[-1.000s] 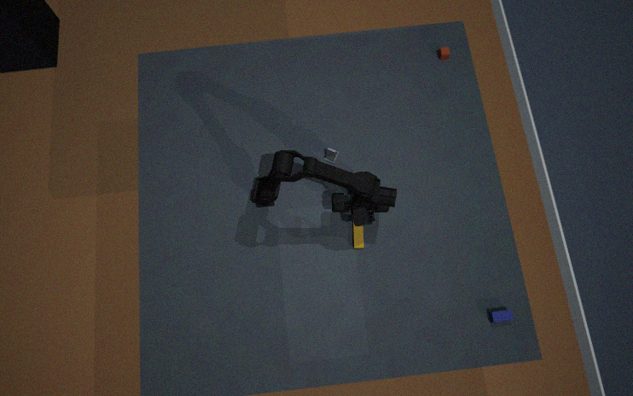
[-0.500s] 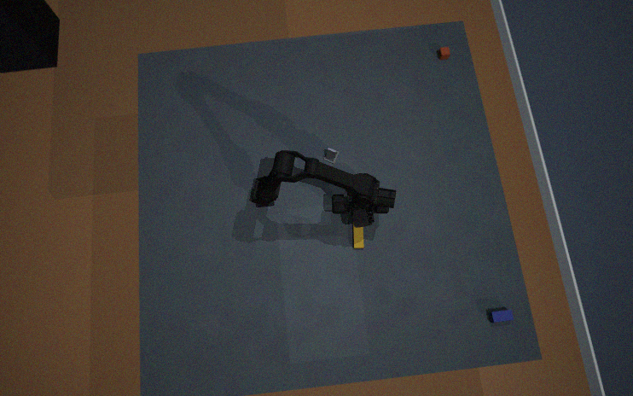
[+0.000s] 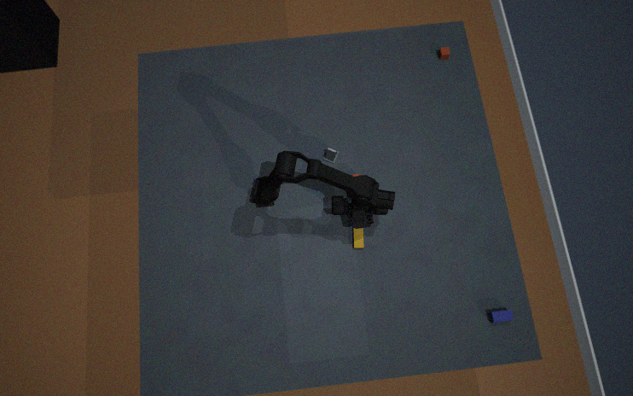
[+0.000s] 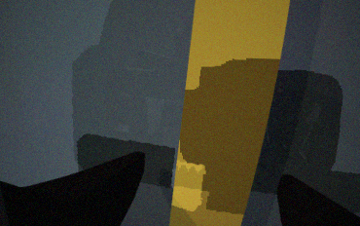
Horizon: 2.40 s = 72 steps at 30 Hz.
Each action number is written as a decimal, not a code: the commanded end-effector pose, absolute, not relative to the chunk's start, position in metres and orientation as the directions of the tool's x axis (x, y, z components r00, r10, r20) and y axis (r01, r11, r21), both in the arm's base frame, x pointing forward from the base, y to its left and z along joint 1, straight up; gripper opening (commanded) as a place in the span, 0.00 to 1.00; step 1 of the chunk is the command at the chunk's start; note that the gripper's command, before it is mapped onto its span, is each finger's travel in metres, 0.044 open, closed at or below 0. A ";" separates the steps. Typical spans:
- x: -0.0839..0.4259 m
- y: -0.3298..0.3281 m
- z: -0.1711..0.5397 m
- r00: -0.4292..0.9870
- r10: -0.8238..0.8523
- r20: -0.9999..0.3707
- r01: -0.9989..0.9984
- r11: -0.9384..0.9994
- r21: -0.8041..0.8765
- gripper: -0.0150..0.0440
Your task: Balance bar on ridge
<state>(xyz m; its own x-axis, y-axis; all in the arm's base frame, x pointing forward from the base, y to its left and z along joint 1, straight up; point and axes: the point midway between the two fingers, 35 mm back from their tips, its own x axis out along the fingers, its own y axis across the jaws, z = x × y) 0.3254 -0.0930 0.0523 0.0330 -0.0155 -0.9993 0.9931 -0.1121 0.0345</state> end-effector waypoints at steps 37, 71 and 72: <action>0.328 -0.093 0.080 0.030 -0.013 -0.999 0.993 -0.110 0.032 0.25; 0.322 -0.090 0.156 0.031 -0.009 -0.999 0.994 -0.106 0.032 0.25; 0.322 -0.088 0.156 0.031 -0.009 -0.999 0.993 -0.110 0.032 0.25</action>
